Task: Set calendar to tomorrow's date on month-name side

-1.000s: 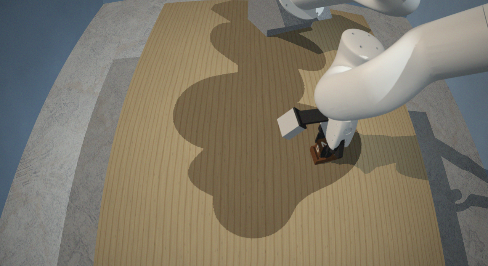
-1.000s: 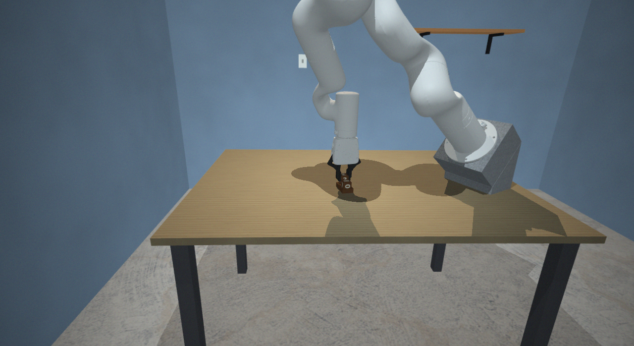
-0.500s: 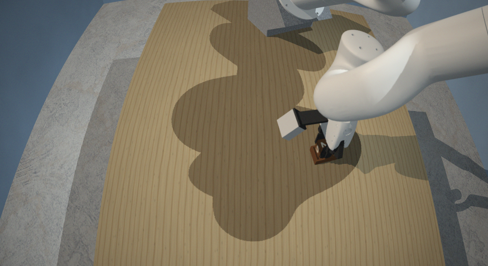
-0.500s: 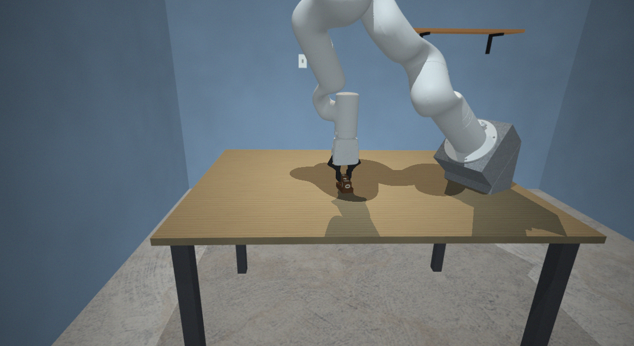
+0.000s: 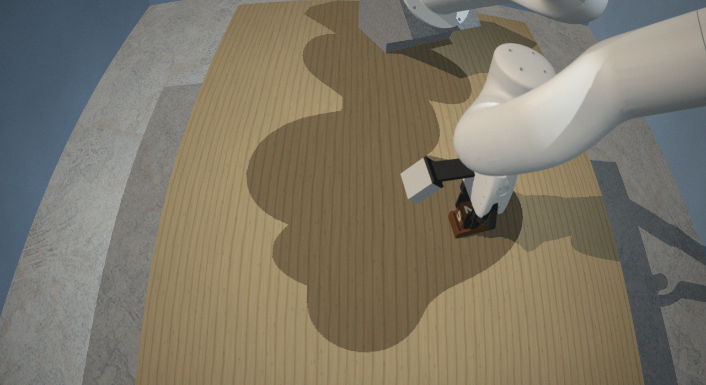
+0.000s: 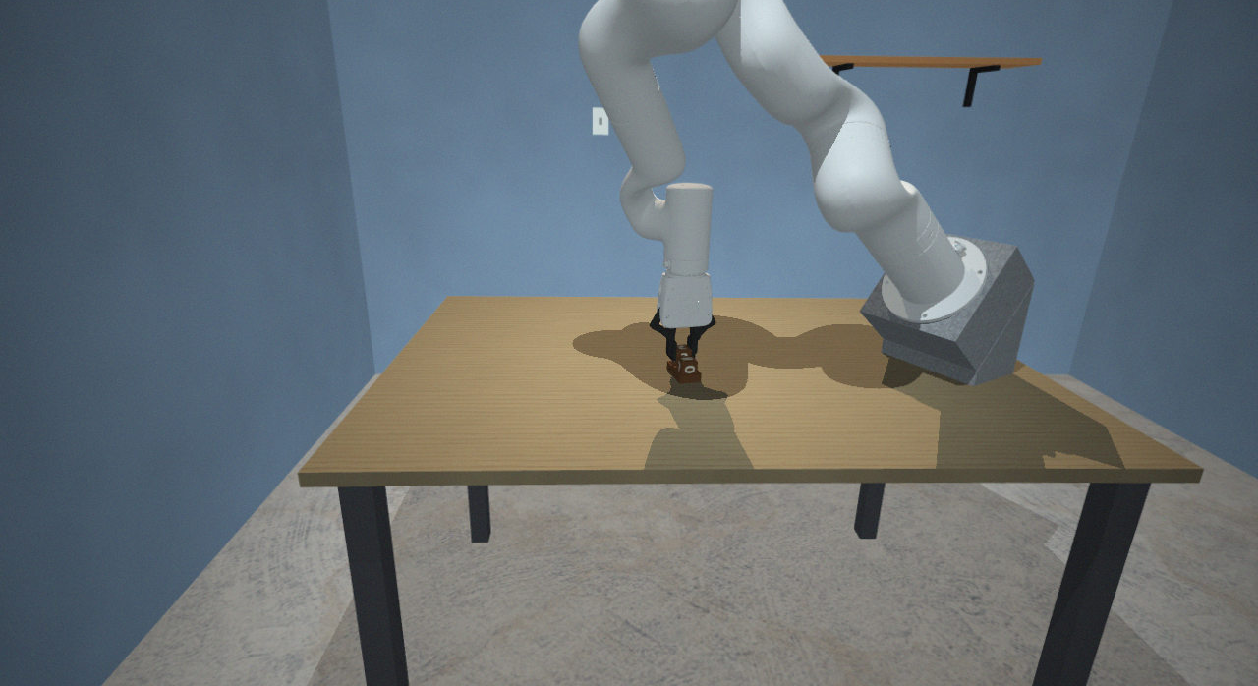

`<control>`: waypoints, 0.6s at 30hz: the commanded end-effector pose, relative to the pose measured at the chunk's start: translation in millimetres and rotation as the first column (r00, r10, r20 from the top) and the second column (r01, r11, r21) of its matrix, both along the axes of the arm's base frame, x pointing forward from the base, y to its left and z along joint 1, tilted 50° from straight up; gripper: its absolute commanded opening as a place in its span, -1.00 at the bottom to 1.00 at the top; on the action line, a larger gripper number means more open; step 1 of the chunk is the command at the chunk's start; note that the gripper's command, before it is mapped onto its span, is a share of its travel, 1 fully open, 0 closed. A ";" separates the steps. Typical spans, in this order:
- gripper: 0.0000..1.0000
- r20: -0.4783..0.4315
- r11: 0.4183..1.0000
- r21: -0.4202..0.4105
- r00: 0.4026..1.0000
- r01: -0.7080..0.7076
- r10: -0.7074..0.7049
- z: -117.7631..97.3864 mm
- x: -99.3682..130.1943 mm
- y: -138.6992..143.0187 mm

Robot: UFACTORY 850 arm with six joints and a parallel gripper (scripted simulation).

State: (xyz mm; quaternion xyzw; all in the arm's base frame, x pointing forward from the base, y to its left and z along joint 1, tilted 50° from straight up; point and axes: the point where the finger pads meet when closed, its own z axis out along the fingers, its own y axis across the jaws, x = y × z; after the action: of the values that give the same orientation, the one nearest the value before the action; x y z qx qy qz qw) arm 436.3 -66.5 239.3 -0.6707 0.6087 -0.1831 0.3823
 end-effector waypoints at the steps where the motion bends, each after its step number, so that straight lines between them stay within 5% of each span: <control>1: -0.43 0.001 1.000 0.000 1.000 0.000 0.000 0.3 0.1 -0.2; 18: -0.43 0.001 1.000 0.000 1.000 0.000 0.000 -2.6 3.3 1.1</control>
State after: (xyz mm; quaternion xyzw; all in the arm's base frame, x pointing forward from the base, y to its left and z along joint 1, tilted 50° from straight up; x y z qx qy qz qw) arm 438.4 -65.6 237.3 -0.6707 0.6087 -0.1831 0.3823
